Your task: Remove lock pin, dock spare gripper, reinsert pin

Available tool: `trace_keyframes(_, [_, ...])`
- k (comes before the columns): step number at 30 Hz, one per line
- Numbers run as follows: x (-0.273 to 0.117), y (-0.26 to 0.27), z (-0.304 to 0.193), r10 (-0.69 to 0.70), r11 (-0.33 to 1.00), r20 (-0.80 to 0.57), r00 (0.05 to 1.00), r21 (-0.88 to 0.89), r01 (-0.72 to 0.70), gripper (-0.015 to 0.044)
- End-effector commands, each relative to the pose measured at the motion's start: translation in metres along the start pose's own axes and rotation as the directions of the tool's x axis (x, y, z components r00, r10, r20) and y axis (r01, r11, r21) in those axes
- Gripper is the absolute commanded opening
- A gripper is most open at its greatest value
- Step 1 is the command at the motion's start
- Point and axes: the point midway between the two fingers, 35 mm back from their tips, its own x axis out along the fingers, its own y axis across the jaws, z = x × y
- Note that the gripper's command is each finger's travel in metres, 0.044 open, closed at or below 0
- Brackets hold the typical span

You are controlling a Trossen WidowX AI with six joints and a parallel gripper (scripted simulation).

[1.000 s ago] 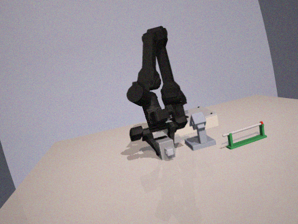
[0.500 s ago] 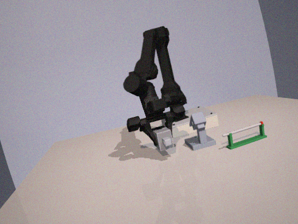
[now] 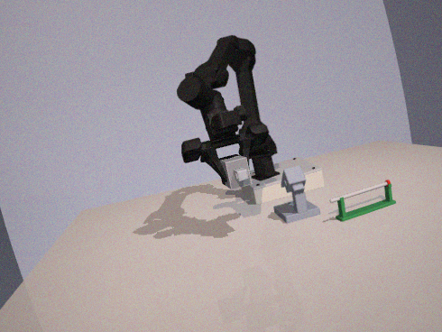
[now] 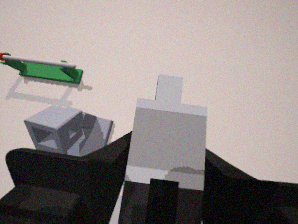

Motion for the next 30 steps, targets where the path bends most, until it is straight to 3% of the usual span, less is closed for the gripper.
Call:
trace_keyframes(1, [-0.012, -0.001, 0.008, -0.011, 1.000, 0.018, 1.000, -0.004, 0.011, 0.0000])
trace_keyframes(16, [-0.006, 0.003, 0.002, 0.004, 1.000, -0.009, 1.000, 0.004, -0.004, 0.0000])
trace_keyframes(30, [-0.006, 0.036, -0.002, 0.065, 0.995, -0.166, 0.984, 0.084, -0.052, 0.0000])
